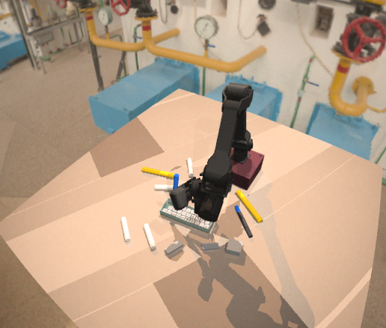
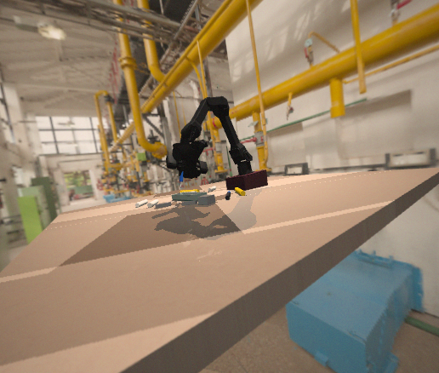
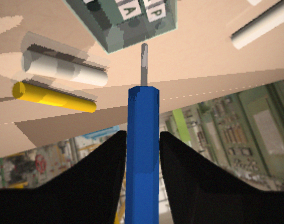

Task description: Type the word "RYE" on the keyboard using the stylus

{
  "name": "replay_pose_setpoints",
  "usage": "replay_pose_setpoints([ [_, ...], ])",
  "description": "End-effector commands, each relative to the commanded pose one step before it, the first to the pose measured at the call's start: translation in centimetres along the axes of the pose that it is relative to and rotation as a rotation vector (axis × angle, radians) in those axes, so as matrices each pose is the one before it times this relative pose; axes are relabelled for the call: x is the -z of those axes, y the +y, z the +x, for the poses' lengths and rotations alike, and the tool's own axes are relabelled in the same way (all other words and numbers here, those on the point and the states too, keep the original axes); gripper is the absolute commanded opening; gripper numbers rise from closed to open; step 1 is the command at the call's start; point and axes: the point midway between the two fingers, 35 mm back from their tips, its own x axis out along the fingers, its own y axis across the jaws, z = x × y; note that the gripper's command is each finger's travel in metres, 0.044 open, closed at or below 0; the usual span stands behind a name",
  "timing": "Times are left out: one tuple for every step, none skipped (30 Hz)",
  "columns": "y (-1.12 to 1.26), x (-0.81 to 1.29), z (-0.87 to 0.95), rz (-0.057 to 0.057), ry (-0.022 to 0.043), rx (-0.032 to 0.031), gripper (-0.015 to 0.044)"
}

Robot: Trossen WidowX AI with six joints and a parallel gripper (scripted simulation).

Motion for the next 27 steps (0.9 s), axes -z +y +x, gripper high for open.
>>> replay_pose_setpoints([
  [-0.565,0.136,-0.265,-0.1153,0.01833,0.02508,0.0000],
  [-0.102,0.039,-0.050,-0.0335,0.00497,0.00507,0.0000],
  [-0.100,0.042,-0.050,-0.0335,0.00514,0.00489,0.0000],
  [-0.099,0.046,-0.050,-0.0335,0.00531,0.00470,0.0000],
  [-0.097,0.050,-0.051,-0.0335,0.00547,0.00450,0.0000],
  [-0.095,0.053,-0.051,-0.0335,0.00562,0.00430,0.0000],
  [-0.093,0.057,-0.051,-0.0334,0.00576,0.00409,0.0000],
  [-0.075,0.050,-0.042,-0.0277,0.00487,0.00323,0.0000],
  [-0.044,0.031,-0.025,-0.0166,0.00297,0.00187,0.0000],
  [-0.015,0.011,-0.008,-0.0055,0.00100,0.00061,0.0000],
  [0.000,0.000,0.000,0.0000,0.00000,0.00000,0.0000],
  [0.000,0.000,0.000,0.0000,0.00000,0.00000,0.0000],
  [-0.004,-0.100,0.055,0.0000,0.00000,-0.00001,0.0000],
  [-0.007,-0.211,0.117,0.0000,0.00000,-0.00003,0.0000],
  [-0.006,-0.278,0.155,0.0000,0.00000,-0.00004,0.0000],
  [-0.002,-0.362,0.202,0.0000,0.00001,-0.00006,0.0000],
  [0.006,-0.463,0.260,0.0000,0.00001,-0.00008,0.0000],
  [0.015,-0.447,0.252,0.0000,0.00001,-0.00008,0.0000],
  [0.025,-0.449,0.254,0.0000,0.00001,-0.00009,0.0000],
  [0.029,-0.382,0.217,0.0000,0.00001,-0.00008,0.0000],
  [0.022,-0.242,0.137,0.0000,0.00001,-0.00005,0.0000],
  [0.008,-0.082,0.047,0.0000,0.00000,-0.00002,0.0000],
  [0.000,0.000,0.000,0.0000,0.00000,0.00000,0.0000],
  [0.000,0.000,0.000,0.0000,0.00000,0.00000,0.0000],
  [-0.023,-0.024,0.055,0.0000,0.00004,0.00001,0.0026],
  [-0.023,-0.024,0.055,0.0000,0.00004,0.00001,0.0053],
  [0.000,0.000,0.000,0.0000,0.00000,0.00000,0.0079],
])
